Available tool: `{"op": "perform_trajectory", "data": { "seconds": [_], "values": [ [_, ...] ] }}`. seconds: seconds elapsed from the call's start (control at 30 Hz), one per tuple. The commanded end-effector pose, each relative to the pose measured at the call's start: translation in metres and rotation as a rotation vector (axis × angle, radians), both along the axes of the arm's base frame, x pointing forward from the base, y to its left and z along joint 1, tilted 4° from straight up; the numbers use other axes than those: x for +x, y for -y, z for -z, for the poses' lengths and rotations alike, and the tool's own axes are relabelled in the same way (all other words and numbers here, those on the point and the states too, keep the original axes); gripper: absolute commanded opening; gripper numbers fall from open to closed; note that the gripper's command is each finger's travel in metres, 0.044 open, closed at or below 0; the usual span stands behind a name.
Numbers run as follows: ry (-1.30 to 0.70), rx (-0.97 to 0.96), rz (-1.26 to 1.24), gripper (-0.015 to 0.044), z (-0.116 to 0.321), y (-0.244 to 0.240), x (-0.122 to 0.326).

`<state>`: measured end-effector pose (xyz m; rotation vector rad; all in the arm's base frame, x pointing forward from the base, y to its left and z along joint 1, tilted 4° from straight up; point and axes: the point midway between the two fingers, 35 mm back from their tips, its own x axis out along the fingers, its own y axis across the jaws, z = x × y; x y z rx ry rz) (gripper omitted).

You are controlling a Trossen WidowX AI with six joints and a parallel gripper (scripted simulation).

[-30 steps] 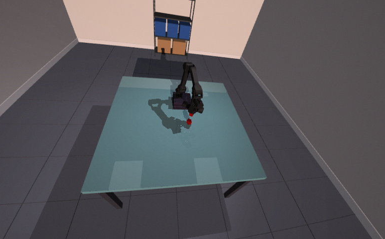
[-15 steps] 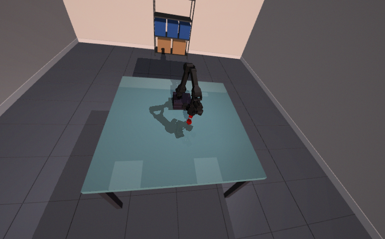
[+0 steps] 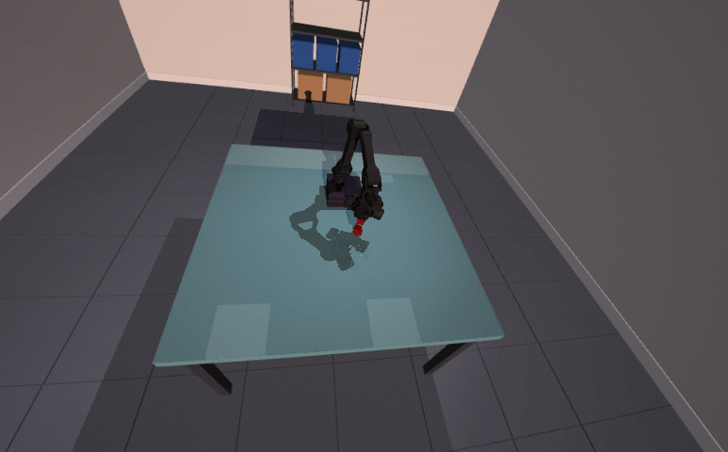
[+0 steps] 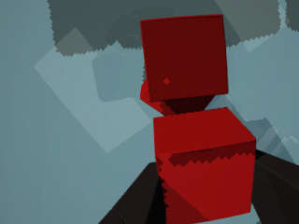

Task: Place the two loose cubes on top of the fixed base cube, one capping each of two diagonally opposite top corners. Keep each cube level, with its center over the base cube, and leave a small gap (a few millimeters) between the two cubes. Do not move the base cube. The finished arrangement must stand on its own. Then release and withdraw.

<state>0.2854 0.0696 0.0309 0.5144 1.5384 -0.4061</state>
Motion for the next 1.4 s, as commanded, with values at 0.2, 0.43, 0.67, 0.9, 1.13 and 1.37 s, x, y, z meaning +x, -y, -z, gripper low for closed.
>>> {"op": "perform_trajectory", "data": {
  "seconds": [0.2, 0.43, 0.67, 0.9, 1.13, 1.37],
  "values": [
    [-0.011, 0.003, 0.000, 0.0105, 0.026, -0.003, -0.001],
    [-0.011, 0.003, 0.000, 0.0105, 0.026, -0.003, -0.001],
    [-0.010, 0.003, -0.008, 0.0105, 0.027, -0.003, -0.001],
    [-0.010, 0.003, -0.008, 0.0105, 0.027, -0.003, -0.001],
    [-0.010, 0.003, -0.008, 0.0131, 0.027, -0.003, -0.001],
    [-0.010, 0.003, -0.008, 0.0205, 0.027, -0.003, -0.001]
  ]
}}
